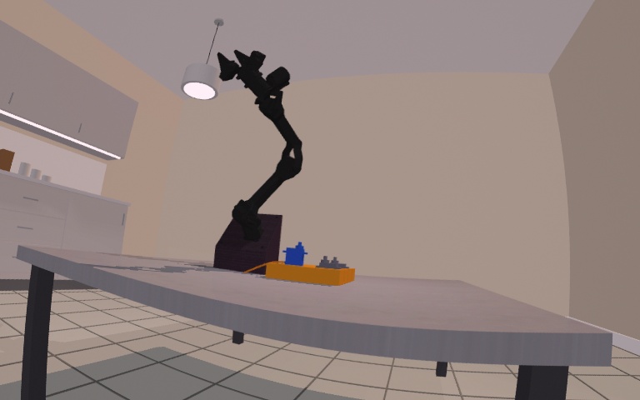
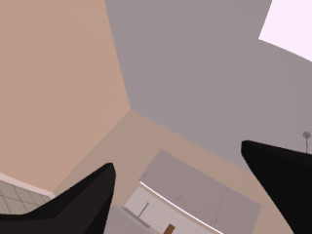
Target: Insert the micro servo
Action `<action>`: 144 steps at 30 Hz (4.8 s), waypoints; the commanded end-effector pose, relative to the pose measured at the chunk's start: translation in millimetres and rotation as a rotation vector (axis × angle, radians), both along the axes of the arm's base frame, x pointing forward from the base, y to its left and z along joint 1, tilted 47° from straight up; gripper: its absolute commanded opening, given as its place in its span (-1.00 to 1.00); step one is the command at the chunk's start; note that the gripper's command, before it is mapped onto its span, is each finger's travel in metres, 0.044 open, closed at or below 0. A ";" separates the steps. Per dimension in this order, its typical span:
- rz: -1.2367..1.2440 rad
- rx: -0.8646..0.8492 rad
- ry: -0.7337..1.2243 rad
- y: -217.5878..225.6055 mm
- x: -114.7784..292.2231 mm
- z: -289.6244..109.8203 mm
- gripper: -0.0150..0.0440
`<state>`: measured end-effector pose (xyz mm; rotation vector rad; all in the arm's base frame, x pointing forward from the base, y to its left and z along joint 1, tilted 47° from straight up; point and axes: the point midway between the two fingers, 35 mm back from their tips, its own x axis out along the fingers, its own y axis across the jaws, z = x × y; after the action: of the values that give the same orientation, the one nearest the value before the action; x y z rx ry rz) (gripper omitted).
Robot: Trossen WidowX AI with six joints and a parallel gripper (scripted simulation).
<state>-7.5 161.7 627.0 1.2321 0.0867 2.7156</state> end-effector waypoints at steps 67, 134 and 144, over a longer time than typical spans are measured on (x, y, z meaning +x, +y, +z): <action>1.328 0.942 -0.304 -393.6 37.9 -161.7 1.00; 0.890 2.370 0.393 -206.0 194.0 -558.5 1.00; 0.890 2.370 0.393 -212.6 194.5 -564.8 1.00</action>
<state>190.0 -46.5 65.8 -0.6956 1.4641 -0.5675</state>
